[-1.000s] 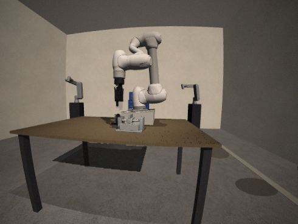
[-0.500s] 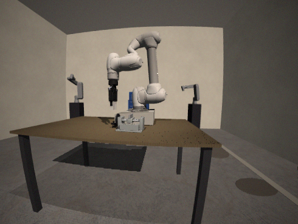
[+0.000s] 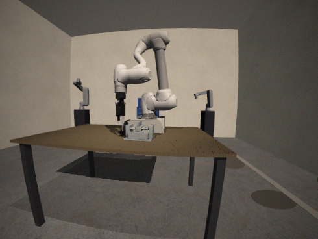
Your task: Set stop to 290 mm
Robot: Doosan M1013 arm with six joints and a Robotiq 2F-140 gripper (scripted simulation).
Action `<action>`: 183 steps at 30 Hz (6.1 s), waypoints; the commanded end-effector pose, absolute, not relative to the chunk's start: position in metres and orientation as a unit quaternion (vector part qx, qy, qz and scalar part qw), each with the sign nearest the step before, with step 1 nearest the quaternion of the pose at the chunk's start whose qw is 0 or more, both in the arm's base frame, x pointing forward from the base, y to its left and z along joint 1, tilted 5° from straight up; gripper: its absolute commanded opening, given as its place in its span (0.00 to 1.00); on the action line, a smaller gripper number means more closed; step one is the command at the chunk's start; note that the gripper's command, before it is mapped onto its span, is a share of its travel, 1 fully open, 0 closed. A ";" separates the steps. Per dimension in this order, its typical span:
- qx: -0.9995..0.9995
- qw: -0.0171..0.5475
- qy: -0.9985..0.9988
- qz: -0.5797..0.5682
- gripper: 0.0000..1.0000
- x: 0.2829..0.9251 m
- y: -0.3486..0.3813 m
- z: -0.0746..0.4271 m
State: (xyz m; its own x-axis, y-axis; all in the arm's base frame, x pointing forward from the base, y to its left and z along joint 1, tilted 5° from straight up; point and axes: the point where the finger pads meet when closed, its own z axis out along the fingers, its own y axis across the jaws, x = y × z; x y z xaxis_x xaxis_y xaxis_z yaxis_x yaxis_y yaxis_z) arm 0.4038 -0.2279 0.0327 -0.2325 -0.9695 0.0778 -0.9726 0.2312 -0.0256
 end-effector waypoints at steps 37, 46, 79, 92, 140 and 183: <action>0.619 0.023 -0.784 0.033 0.33 0.404 -0.233 -0.037; 0.619 0.023 -0.784 0.033 0.33 0.404 -0.233 -0.038; 0.619 0.023 -0.784 0.033 0.04 0.404 -0.233 -0.038; 0.619 0.023 -0.784 0.033 0.04 0.404 -0.233 -0.038; 0.619 0.023 -0.784 0.033 0.04 0.407 -0.234 -0.037; 0.619 0.023 -0.784 0.033 0.04 0.417 -0.236 -0.029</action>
